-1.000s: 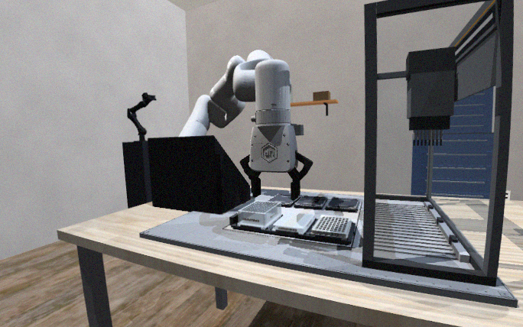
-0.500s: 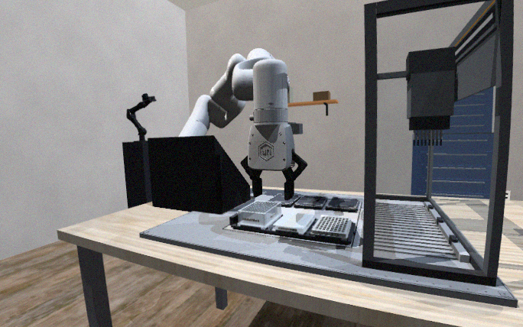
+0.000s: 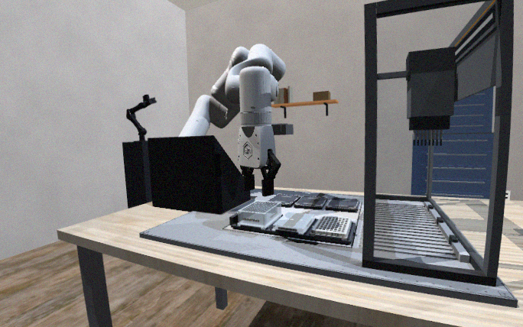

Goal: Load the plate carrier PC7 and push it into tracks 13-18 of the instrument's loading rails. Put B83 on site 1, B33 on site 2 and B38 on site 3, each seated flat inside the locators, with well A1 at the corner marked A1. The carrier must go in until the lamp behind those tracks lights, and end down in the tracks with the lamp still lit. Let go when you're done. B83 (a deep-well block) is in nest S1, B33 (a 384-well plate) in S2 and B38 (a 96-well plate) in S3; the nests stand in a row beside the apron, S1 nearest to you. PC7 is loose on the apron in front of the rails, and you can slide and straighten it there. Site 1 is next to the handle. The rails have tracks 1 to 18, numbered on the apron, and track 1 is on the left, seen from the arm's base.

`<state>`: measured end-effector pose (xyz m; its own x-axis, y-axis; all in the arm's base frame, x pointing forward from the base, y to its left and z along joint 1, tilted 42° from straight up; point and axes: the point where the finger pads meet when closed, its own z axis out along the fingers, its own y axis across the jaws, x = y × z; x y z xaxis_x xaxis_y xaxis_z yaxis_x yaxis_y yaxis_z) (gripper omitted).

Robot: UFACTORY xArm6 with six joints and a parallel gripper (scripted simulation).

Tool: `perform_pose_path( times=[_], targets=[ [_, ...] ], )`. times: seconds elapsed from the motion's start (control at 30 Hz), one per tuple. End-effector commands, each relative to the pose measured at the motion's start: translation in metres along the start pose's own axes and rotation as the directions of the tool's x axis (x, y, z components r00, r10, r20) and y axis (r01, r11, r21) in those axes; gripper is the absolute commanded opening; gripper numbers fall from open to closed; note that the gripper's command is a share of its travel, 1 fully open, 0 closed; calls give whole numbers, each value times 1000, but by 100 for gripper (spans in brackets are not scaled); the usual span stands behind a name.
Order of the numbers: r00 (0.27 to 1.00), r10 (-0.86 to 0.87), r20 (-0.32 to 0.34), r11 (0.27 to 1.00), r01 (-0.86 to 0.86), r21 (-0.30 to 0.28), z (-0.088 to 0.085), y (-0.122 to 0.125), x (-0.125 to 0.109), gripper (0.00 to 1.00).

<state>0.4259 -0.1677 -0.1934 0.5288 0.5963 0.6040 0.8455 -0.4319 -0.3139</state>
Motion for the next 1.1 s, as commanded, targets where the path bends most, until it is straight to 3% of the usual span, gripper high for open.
perform_pose_path(
  times=[0.0, 0.33, 0.43, 0.9, 0.97, 1.07],
  targets=[
    [989, 147, 8, 989, -147, -21, -2, -20, 3, 82],
    [886, 463, 1, 886, -463, -23, -1, -70, 7, 82],
    [871, 492, 0, 870, -492, -23, -1, -75, 8, 82],
    [556, 831, -9, 556, -831, -20, 0, -145, 14, 82],
    [556, 831, -9, 556, -831, -20, 0, -145, 14, 82],
    [470, 882, -11, 470, -882, -19, 1, -155, 15, 82]
  ],
)
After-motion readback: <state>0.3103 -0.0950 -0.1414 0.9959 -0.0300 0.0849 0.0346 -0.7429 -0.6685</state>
